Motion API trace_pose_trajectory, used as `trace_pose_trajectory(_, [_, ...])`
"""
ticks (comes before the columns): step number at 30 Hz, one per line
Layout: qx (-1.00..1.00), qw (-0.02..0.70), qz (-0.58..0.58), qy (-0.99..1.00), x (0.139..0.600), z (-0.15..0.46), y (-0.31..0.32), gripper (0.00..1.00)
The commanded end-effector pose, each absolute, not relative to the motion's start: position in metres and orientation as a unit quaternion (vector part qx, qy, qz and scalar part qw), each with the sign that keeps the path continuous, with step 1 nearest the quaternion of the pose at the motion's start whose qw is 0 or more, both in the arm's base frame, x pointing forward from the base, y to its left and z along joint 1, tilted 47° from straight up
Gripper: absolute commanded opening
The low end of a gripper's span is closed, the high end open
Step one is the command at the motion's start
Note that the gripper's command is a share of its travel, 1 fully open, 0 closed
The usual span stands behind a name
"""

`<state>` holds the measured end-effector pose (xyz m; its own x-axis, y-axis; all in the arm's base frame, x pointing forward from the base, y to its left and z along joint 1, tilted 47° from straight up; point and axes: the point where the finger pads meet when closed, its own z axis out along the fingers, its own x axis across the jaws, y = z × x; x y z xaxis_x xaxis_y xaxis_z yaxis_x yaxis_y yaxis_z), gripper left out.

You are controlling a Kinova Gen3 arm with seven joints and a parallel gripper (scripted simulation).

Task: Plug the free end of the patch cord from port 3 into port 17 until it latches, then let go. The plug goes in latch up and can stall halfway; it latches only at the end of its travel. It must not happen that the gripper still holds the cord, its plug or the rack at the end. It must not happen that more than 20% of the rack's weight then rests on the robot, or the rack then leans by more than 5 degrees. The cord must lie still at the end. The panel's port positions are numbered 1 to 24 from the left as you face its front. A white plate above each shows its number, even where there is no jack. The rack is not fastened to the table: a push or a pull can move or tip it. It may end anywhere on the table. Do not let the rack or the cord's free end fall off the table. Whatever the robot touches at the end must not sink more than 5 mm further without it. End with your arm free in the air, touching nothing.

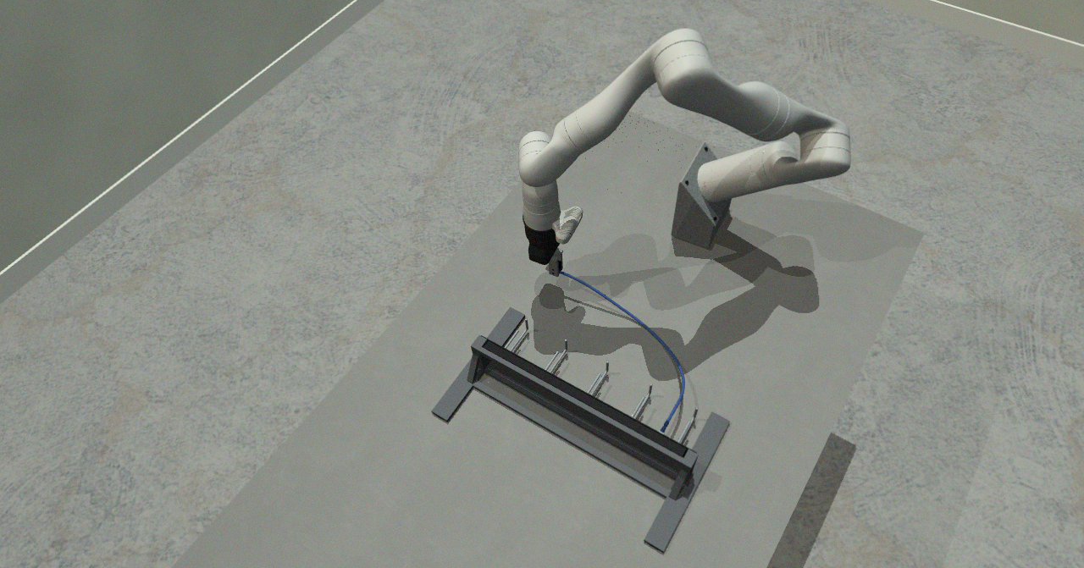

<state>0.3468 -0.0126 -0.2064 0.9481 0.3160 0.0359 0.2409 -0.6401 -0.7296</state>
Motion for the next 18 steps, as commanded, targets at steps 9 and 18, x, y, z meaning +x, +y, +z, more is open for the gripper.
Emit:
trace_pose_trajectory(9, [-0.906, 0.395, 0.048, -0.144, 0.3497, -0.2049, -0.0154, 0.00])
trace_pose_trajectory(18, [-0.906, 0.395, 0.047, -0.147, 0.3503, -0.2044, -0.0151, 0.00])
